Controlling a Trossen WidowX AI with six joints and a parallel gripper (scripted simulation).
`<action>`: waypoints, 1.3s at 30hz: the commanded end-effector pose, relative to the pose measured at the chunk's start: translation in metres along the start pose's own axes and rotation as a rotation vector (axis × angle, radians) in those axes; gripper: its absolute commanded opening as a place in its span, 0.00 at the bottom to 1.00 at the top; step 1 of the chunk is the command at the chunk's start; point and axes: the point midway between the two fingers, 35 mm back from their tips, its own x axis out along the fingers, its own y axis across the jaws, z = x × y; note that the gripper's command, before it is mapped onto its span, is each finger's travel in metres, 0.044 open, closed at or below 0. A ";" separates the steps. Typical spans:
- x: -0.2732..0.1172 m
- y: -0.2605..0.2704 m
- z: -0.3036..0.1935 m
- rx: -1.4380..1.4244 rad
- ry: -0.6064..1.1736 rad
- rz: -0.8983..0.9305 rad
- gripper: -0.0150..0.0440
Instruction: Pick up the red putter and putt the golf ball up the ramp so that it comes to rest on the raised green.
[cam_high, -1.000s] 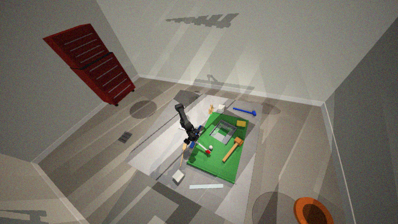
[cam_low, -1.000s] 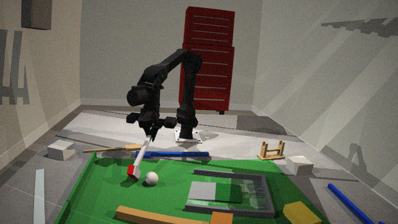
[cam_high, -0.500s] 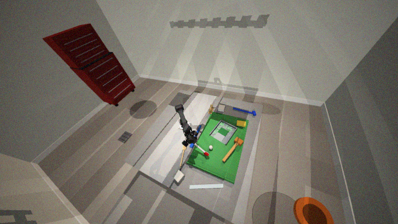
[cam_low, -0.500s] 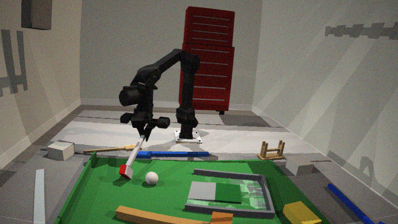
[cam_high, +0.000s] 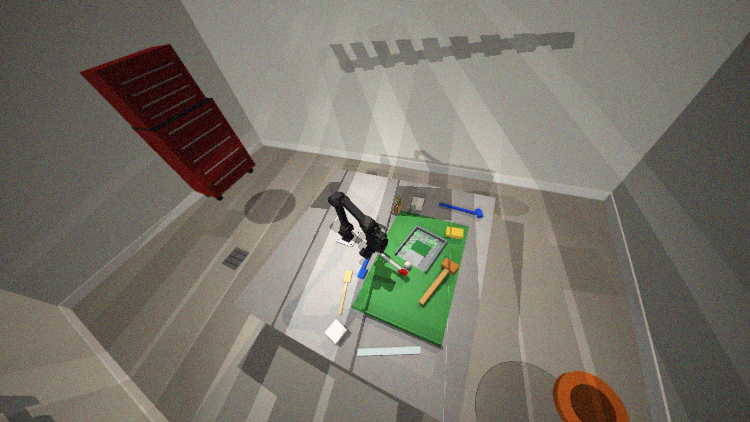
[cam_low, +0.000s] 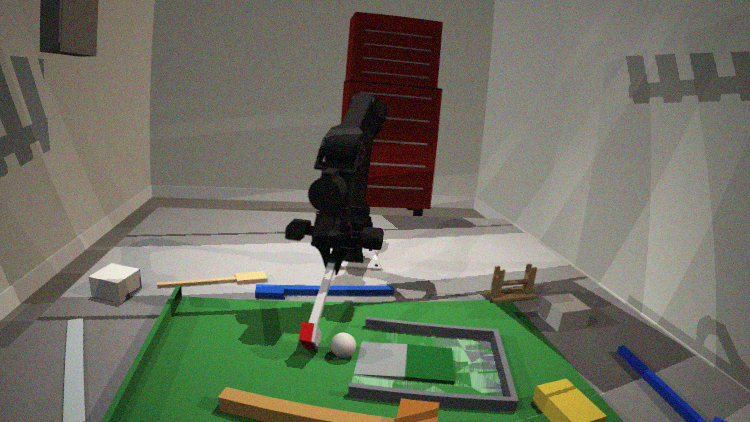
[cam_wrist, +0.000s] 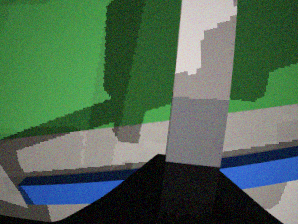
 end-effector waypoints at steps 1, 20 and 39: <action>-0.001 0.007 -0.003 0.017 -0.001 -0.001 0.25; -0.050 0.007 -0.002 0.018 0.003 0.001 0.25; -0.050 0.007 -0.002 0.018 0.003 0.001 0.25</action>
